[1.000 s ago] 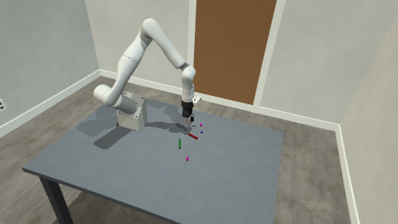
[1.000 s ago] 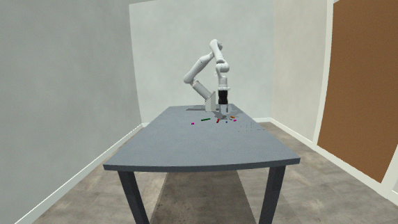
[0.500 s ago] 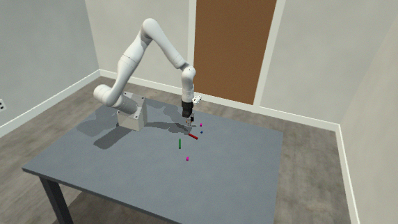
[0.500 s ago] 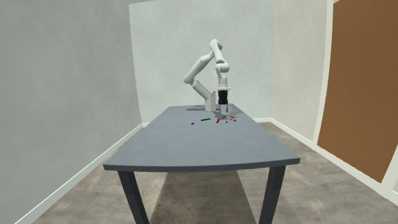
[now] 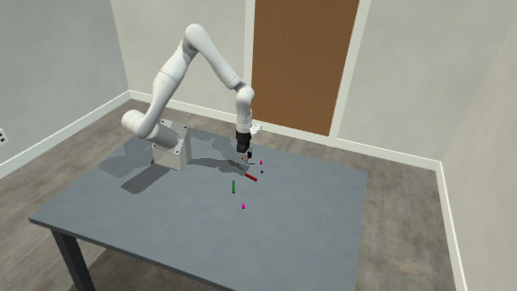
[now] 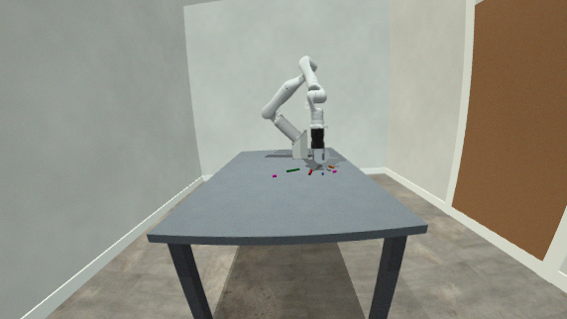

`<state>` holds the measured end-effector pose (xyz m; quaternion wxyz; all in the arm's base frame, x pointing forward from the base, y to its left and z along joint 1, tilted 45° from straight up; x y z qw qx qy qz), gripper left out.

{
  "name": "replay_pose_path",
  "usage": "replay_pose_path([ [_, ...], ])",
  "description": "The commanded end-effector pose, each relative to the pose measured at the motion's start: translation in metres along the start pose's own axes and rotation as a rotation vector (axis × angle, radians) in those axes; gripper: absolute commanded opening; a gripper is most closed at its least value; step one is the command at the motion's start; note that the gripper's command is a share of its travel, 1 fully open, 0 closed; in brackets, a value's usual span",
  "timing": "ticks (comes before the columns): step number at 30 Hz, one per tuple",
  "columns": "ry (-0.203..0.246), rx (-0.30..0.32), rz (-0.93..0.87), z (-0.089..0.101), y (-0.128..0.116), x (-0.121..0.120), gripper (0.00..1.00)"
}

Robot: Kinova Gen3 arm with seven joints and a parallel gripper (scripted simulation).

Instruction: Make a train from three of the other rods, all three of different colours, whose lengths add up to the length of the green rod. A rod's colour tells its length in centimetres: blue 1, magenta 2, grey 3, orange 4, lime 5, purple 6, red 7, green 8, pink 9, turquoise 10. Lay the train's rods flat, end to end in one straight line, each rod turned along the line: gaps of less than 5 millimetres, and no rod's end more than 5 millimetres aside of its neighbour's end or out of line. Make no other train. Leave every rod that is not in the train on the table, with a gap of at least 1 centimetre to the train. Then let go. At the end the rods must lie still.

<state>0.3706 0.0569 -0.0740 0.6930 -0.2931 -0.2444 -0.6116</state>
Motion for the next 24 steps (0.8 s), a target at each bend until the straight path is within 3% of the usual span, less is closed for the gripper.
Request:
replay_pose_path([
  [1, 0.0, 0.001, -0.011, 0.0, 0.0, 0.001, 1.0],
  [15, -0.008, -0.01, -0.209, -0.002, 0.001, 0.018, 1.0],
  [24, -0.021, -0.02, -0.507, -0.005, -0.001, 0.041, 1.0],
])
Point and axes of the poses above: the point where the finger pads meet when closed, its own z axis back along the fingers, its own x axis across the jaws, y = z × x, the point moved 6 cm from there along z, back along the fingers, and after that the axes turned 9 degrees about z, right-handed, at the moved point
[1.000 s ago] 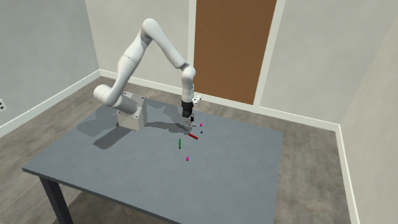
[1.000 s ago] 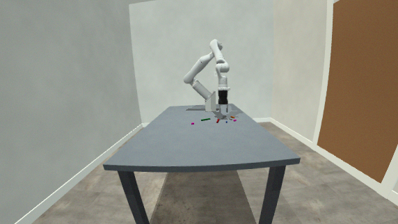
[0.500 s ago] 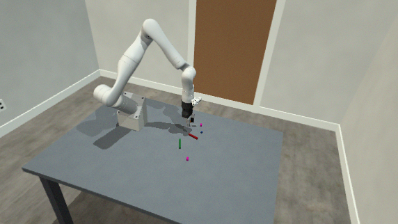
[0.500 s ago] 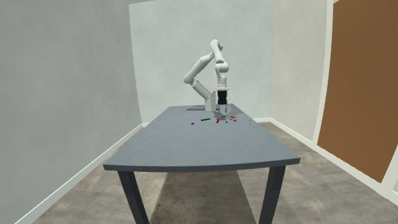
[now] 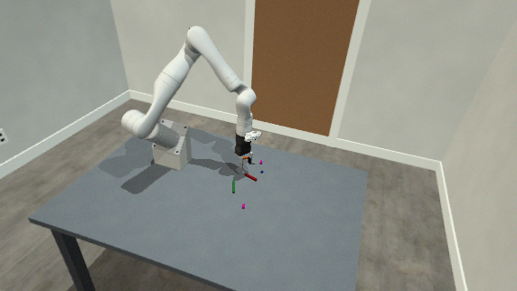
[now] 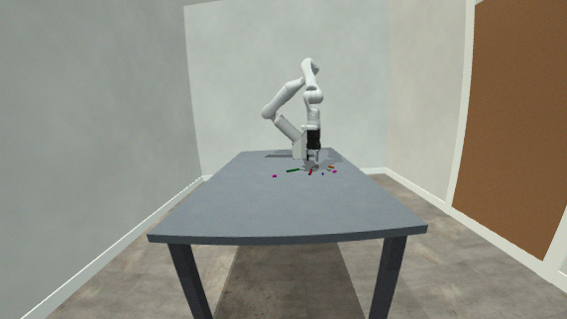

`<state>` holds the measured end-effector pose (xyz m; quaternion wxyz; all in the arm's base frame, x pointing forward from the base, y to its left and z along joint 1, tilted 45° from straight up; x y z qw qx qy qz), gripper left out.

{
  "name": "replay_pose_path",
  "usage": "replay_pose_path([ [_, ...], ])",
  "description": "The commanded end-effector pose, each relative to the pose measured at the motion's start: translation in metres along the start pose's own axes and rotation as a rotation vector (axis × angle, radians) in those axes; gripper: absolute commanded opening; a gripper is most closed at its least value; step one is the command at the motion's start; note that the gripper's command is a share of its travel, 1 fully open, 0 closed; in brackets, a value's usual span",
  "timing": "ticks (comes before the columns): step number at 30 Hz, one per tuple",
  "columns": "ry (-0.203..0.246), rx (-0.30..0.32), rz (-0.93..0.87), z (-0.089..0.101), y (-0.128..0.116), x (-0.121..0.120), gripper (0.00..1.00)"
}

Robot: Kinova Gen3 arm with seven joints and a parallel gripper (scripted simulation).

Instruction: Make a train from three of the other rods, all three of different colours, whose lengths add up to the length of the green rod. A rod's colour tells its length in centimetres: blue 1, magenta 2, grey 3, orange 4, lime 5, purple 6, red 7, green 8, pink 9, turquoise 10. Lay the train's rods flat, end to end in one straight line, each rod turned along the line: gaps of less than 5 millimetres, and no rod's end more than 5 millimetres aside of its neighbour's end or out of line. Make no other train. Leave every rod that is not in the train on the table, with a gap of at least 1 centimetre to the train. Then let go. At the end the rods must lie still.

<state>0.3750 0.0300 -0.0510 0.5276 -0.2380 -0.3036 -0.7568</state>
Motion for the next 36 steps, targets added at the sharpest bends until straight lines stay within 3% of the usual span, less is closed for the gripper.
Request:
replay_pose_path([
  [1, -0.011, 0.001, -0.077, -0.003, 0.003, 0.008, 1.0],
  [6, -0.017, -0.002, -0.292, -0.004, 0.008, 0.022, 1.0],
  [8, -0.017, -0.002, -0.292, -0.004, 0.008, 0.022, 1.0],
  [23, -0.019, -0.001, -1.002, -0.004, 0.017, 0.06, 1.0],
  [25, -0.019, -0.001, -1.002, -0.004, 0.017, 0.06, 1.0],
  [36, -0.002, 0.002, -1.454, -0.002, 0.019, 0.074, 1.0],
])
Point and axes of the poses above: the point where the finger pads meet when closed, its own z axis back along the fingers, its own x axis across the jaws, y = z × x, the point moved 6 cm from there along z, back along the fingers, and after that the axes turned 9 degrees about z, right-handed, at the moved point
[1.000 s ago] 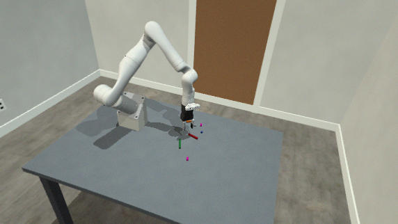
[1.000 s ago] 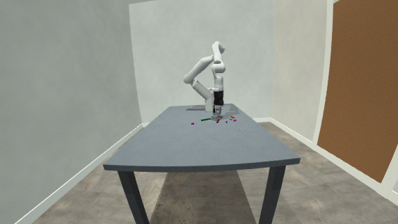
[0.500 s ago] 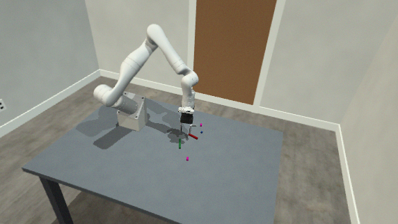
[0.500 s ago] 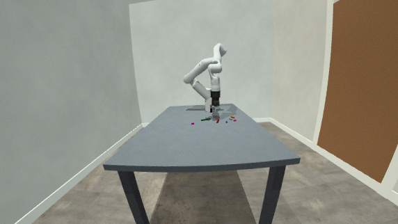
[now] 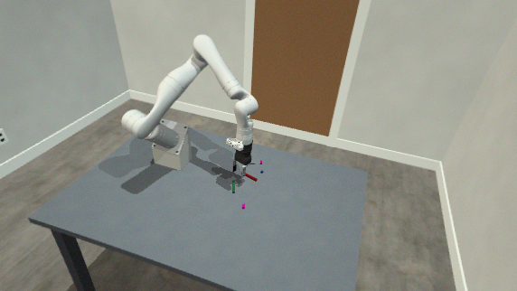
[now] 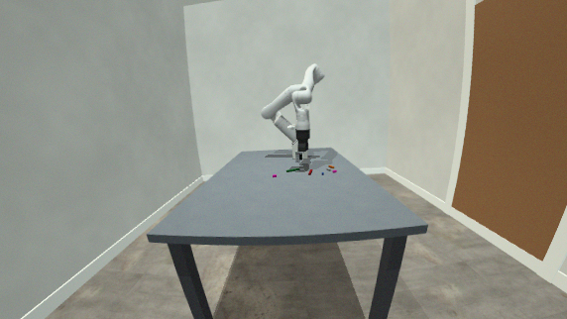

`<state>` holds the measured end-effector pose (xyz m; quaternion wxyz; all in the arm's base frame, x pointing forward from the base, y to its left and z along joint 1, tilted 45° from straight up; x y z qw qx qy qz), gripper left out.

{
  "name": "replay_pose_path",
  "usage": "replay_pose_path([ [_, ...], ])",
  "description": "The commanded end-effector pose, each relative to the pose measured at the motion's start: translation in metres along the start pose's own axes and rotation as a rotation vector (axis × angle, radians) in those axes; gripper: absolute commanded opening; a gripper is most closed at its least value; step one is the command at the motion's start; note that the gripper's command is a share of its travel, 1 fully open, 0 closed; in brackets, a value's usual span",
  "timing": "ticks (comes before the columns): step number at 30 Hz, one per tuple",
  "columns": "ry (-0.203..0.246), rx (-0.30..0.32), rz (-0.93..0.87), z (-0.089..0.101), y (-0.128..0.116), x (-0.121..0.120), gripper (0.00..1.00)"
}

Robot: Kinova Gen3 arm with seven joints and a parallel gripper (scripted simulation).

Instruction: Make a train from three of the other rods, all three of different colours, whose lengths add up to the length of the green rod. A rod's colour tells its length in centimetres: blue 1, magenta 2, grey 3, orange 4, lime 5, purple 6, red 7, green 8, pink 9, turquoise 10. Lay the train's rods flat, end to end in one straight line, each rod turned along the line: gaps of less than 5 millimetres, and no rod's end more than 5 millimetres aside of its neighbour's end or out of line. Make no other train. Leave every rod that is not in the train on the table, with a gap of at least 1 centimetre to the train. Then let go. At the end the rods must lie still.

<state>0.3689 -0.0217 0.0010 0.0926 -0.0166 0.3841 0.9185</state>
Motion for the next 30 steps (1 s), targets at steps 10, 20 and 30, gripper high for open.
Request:
replay_pose_path([
  [10, 0.011, -0.005, -0.268, 0.0007, 0.0078, -0.001, 1.0],
  [20, 0.018, -0.014, -0.421, 0.0023, 0.0097, -0.0019, 1.0],
  [30, 0.019, -0.016, -0.452, 0.0026, 0.01, -0.0021, 1.0],
])
Point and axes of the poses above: the point where the finger pads meet when closed, its own z axis back along the fingers, its own x axis across the jaws, y = z × x, the point moved 6 cm from there along z, back along the fingers, and after that the axes turned 9 degrees about z, right-handed, at the moved point
